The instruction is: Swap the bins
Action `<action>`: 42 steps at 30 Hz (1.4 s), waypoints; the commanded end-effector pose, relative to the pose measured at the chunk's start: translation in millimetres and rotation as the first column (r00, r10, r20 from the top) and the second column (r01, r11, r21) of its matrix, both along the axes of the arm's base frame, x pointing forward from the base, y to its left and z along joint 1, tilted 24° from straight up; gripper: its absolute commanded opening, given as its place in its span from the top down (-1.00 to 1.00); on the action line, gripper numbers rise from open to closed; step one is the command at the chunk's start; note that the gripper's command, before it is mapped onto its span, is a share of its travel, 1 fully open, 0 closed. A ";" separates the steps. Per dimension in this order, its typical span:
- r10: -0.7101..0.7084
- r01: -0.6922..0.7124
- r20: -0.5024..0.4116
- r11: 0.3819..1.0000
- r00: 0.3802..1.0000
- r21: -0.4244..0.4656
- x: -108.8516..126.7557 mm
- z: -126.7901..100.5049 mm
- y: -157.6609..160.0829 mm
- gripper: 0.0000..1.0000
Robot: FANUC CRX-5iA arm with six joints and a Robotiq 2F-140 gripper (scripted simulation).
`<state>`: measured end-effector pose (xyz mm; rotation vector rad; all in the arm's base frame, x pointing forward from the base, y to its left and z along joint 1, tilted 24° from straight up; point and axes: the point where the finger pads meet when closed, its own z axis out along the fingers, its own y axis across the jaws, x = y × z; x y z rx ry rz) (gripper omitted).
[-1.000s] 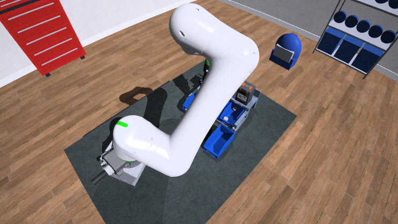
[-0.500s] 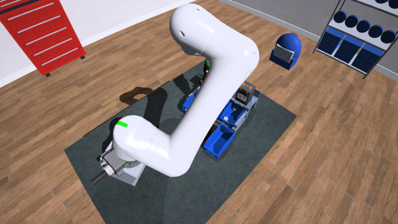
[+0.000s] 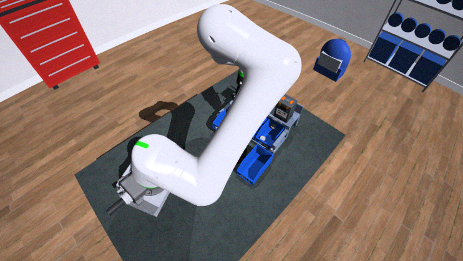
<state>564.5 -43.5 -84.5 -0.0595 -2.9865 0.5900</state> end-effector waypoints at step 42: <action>0.020 -0.020 0.049 1.000 0.999 -0.001 16.9 0.0 -0.2 0.80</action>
